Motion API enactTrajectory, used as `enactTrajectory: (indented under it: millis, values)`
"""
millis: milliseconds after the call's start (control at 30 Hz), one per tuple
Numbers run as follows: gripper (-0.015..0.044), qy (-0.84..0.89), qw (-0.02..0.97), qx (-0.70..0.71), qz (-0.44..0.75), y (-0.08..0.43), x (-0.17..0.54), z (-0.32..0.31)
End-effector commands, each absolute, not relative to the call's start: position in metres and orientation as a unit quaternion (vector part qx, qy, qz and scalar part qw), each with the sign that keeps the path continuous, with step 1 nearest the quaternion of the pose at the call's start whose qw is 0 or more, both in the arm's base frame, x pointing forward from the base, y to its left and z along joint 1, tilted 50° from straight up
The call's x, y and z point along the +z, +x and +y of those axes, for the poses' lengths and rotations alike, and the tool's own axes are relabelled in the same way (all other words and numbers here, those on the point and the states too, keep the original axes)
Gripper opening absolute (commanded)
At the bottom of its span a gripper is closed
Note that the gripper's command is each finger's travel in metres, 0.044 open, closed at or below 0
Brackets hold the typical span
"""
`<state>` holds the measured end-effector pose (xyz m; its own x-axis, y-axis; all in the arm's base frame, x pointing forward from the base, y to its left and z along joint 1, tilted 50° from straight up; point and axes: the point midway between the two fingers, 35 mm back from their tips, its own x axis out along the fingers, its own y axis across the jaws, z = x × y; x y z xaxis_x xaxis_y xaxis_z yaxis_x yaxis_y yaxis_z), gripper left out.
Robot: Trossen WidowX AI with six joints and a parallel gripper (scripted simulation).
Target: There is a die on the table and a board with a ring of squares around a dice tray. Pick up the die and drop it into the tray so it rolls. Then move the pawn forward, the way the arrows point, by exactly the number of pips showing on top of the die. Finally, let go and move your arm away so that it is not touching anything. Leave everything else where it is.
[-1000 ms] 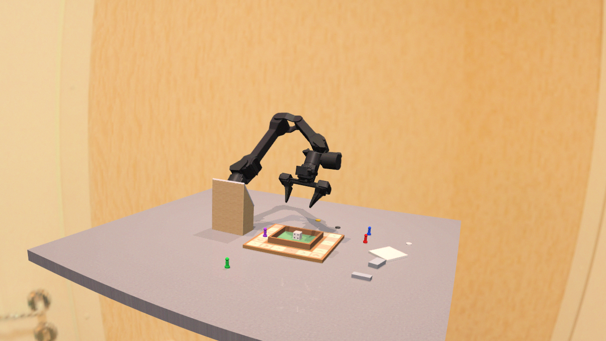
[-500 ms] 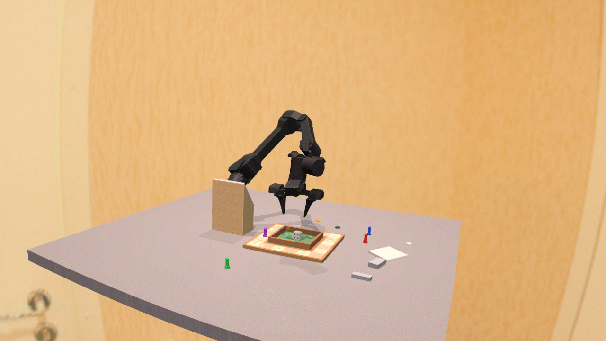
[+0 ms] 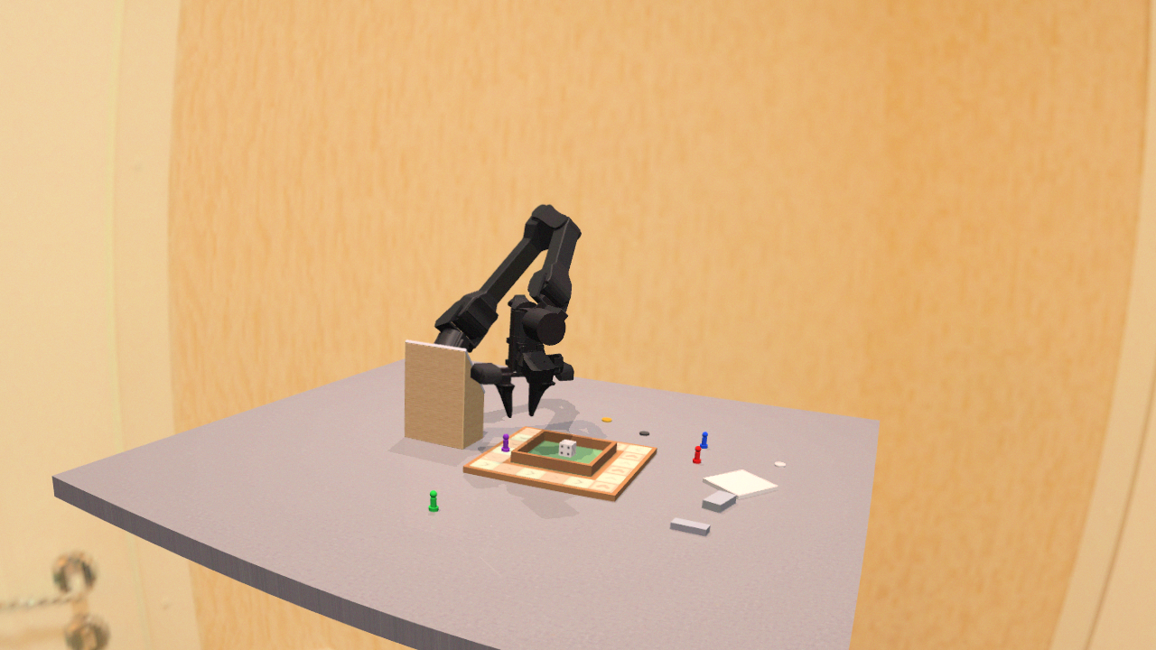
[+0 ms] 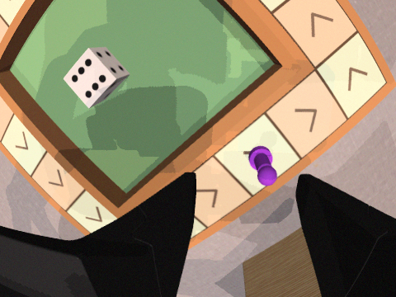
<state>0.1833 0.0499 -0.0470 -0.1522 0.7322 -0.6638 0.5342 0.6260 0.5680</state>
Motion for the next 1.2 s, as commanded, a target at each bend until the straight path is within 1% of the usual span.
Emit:
enactTrajectory:
  millis: [0,367,1167]
  values:
    - [0.02,0.348,0.551,0.213,0.728,0.153,-0.053,0.051]
    - [0.02,0.348,0.551,0.213,0.728,0.154,-0.054,0.051]
    - [0.02,0.348,0.551,0.212,0.728,0.149,-0.081,0.081]
